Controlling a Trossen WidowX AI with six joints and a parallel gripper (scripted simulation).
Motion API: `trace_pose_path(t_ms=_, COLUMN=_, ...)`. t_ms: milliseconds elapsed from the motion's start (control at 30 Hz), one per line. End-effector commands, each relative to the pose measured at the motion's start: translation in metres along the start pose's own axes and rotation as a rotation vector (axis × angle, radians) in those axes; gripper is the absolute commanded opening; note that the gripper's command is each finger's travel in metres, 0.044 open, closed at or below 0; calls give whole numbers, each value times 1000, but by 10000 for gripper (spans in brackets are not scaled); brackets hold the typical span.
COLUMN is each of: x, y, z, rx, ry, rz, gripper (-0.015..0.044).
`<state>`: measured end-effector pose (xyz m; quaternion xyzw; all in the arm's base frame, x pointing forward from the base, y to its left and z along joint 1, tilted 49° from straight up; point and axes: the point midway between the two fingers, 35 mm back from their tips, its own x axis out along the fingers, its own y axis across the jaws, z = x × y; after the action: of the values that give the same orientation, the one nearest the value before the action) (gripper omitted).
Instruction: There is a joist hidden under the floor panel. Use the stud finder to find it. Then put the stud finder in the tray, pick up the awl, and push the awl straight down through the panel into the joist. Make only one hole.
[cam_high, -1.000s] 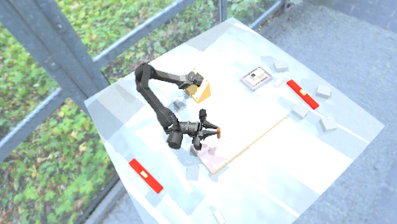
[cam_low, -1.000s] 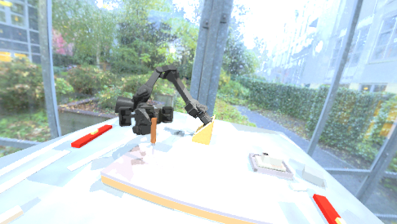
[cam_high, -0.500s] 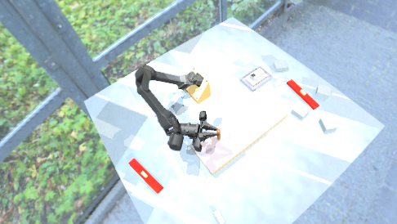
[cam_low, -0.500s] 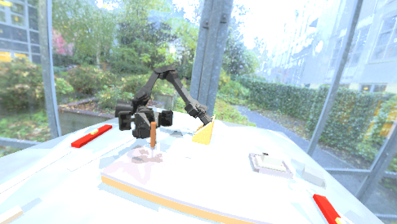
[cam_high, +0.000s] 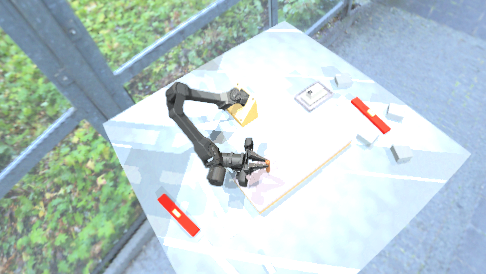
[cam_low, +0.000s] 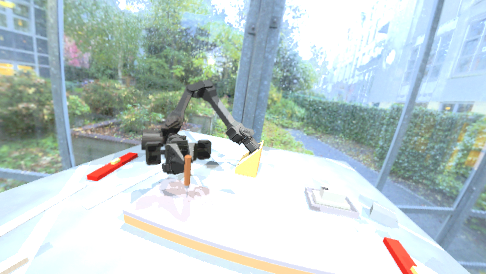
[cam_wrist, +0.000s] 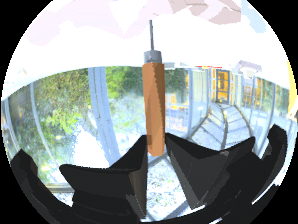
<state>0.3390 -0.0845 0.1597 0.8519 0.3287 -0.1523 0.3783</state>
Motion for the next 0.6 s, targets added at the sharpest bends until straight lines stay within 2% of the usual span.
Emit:
trace_pose_path(t_ms=0, x=0, y=0, z=5, rx=-6, ry=11, rz=1, gripper=0)
trace_pose_path(t_ms=567, x=-1, y=-1, z=23, rx=-1, ry=7, rz=-1, gripper=0)
